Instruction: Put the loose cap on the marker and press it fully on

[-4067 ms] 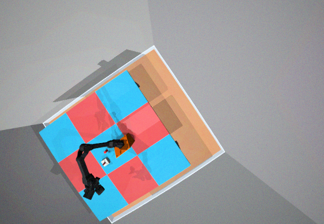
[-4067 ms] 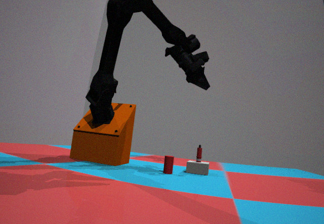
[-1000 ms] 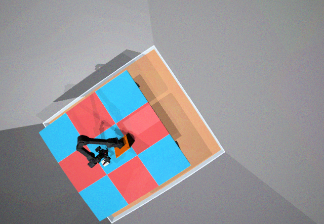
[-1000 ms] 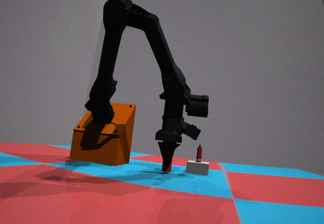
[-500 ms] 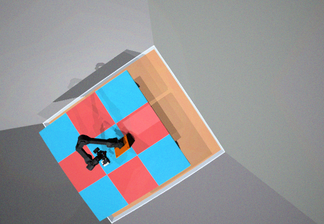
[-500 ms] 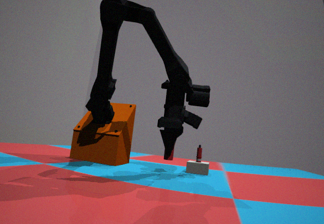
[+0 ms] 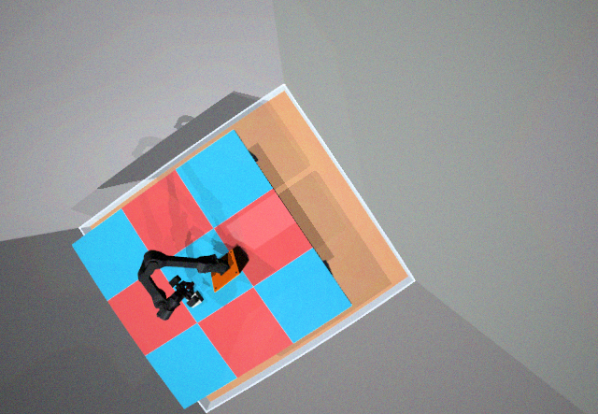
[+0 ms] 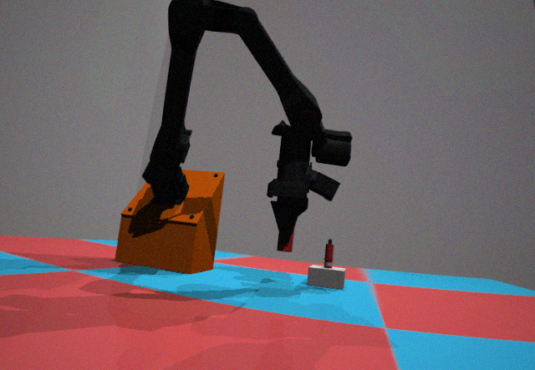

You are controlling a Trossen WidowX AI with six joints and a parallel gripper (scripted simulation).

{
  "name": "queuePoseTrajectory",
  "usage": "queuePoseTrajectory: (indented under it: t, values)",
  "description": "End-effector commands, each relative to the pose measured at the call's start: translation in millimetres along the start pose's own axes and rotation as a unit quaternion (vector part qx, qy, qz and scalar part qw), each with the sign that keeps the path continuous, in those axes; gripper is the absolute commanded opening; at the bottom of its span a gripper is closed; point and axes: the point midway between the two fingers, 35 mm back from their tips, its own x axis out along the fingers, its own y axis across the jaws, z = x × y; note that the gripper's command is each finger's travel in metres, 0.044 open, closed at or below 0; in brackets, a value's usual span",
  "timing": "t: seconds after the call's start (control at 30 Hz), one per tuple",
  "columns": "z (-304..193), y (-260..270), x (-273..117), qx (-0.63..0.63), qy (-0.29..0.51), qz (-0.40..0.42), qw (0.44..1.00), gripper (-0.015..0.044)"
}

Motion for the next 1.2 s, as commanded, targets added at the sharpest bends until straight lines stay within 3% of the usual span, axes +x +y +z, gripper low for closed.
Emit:
queuePoseTrajectory:
  t: [0.0,1.17]
  values:
    - [11,6,-6,0.003,-0.003,0.003,1.0,0.0]
    - [71,62,-41,0.004,-0.005,0.006,1.0,0.0]
